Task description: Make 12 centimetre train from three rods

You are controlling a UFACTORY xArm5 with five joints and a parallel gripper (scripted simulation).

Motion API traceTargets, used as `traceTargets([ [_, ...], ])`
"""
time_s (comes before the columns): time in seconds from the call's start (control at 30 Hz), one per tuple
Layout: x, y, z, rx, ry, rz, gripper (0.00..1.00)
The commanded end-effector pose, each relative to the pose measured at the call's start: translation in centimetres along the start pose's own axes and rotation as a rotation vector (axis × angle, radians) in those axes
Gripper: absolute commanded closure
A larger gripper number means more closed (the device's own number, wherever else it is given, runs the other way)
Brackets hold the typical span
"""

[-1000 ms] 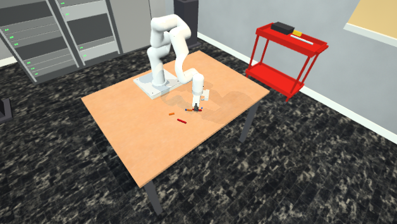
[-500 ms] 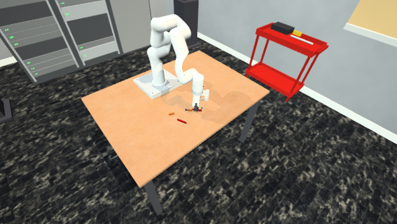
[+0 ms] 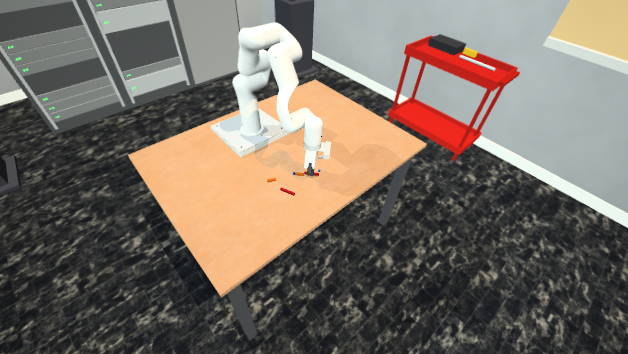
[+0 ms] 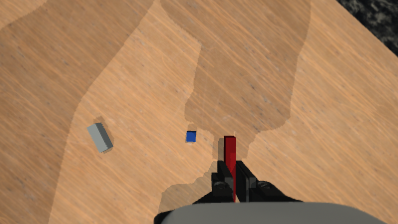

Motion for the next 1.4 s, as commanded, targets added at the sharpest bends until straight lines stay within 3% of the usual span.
traceTargets([
  [0.0, -0.08, -0.13, 0.10, 0.003, 0.000, 0.002, 0.96],
  [1.37, 0.01, 0.45, 0.17, 0.003, -0.001, 0.003, 0.96],
])
Point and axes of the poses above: the point where the finger pads meet when closed, its own y axis out along the fingers, its own z axis across the jaws, x = y × z, the point moved 3 cm from there along -y, back along the fingers, and after that the axes turned 14 degrees about -y, right-handed, at the moved point
